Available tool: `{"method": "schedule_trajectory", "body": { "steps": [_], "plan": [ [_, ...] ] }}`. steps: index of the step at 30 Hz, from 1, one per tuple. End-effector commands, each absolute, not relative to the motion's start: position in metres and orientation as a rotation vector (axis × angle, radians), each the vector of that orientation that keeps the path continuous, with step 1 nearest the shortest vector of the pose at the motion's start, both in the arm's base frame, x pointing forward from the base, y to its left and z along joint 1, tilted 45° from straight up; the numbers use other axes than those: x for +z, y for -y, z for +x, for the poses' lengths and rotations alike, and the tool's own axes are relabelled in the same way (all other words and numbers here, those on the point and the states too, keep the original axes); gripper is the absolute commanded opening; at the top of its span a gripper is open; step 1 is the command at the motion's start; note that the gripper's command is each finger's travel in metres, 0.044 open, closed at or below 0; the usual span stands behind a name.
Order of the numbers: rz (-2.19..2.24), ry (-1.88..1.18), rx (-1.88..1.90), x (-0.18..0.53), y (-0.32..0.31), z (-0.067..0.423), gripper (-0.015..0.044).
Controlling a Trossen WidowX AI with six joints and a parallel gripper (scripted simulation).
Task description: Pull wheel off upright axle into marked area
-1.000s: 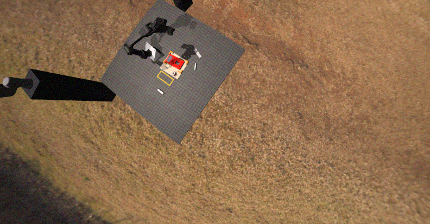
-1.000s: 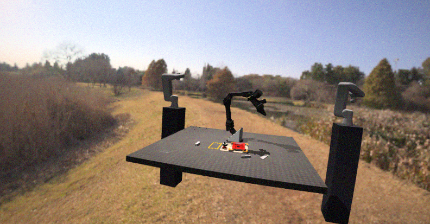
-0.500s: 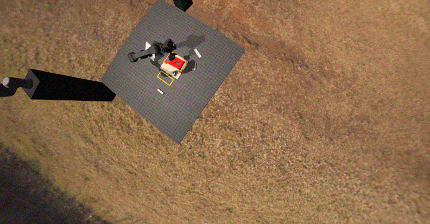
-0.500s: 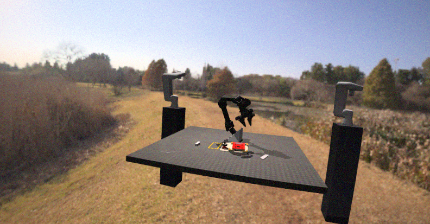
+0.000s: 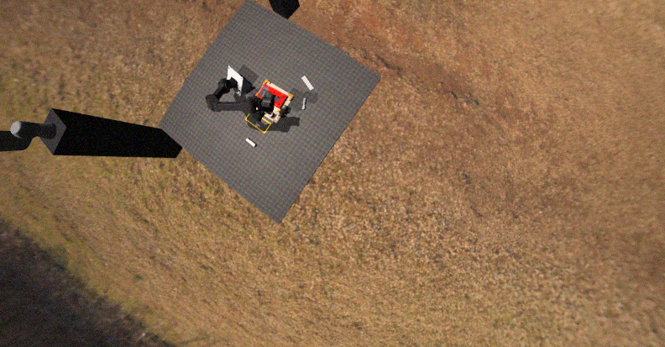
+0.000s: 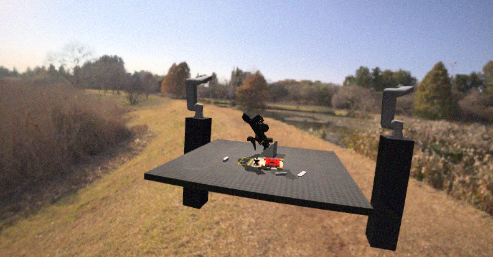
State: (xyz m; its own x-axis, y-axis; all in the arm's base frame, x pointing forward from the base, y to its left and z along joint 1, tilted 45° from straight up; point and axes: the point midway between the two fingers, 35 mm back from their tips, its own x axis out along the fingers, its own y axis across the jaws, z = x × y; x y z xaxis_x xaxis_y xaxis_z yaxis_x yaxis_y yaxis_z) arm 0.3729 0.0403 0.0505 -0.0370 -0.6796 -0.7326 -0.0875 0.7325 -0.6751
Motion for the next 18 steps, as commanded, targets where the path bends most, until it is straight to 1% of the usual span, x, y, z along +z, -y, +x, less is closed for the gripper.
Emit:
{"method": "schedule_trajectory", "body": {
  "steps": [1, 9, 18],
  "plan": [
    [-0.623, -1.538, -0.600, 0.056, -0.032, 0.374, 0.0300],
    [-0.623, -1.538, -0.599, 0.054, -0.026, 0.373, 0.0300],
    [-0.623, -1.537, -0.600, 0.020, 0.009, 0.372, 0.0300]
  ]
}}
